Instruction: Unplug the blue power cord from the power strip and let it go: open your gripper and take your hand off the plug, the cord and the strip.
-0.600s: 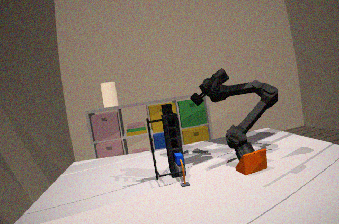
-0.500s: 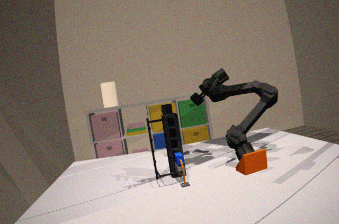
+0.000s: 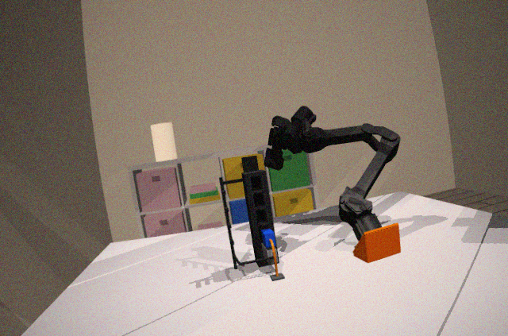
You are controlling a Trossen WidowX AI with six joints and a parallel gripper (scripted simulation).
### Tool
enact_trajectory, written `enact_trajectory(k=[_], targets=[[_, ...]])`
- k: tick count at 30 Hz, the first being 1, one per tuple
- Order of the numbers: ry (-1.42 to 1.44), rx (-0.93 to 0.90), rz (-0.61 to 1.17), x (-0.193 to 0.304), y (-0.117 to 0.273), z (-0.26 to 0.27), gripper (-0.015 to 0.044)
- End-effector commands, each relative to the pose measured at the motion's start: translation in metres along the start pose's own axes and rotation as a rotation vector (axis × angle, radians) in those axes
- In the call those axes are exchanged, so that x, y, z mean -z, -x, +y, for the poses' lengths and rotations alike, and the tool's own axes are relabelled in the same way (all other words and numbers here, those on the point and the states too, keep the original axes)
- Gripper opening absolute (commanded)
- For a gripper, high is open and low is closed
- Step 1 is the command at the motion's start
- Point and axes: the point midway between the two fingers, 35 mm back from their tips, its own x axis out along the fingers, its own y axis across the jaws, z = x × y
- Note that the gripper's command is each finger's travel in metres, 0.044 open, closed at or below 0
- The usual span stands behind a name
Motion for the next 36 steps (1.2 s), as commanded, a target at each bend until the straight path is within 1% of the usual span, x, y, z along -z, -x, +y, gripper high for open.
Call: enact_trajectory(k=[1,5,10,15,20,25,30,32,34,36], targets=[[0.265,0.079,0.202,0.058,0.003,-0.028,0.0160],[0.503,0.113,0.406,0.109,0.018,-0.055,0.0160],[0.793,0.100,0.683,0.169,0.054,-0.088,0.0160],[1.093,0.031,0.977,0.217,0.107,-0.124,0.0160],[1.376,-0.114,1.287,0.250,0.173,-0.157,0.0160],[1.648,-0.306,1.590,0.262,0.244,-0.192,0.0160],[1.916,-0.551,1.896,0.250,0.313,-0.228,0.0160],[1.981,-0.628,1.975,0.243,0.329,-0.237,0.0160],[1.969,-0.697,2.022,0.245,0.344,-0.242,0.0160],[2.075,-0.763,2.108,0.233,0.354,-0.260,0.0160]])
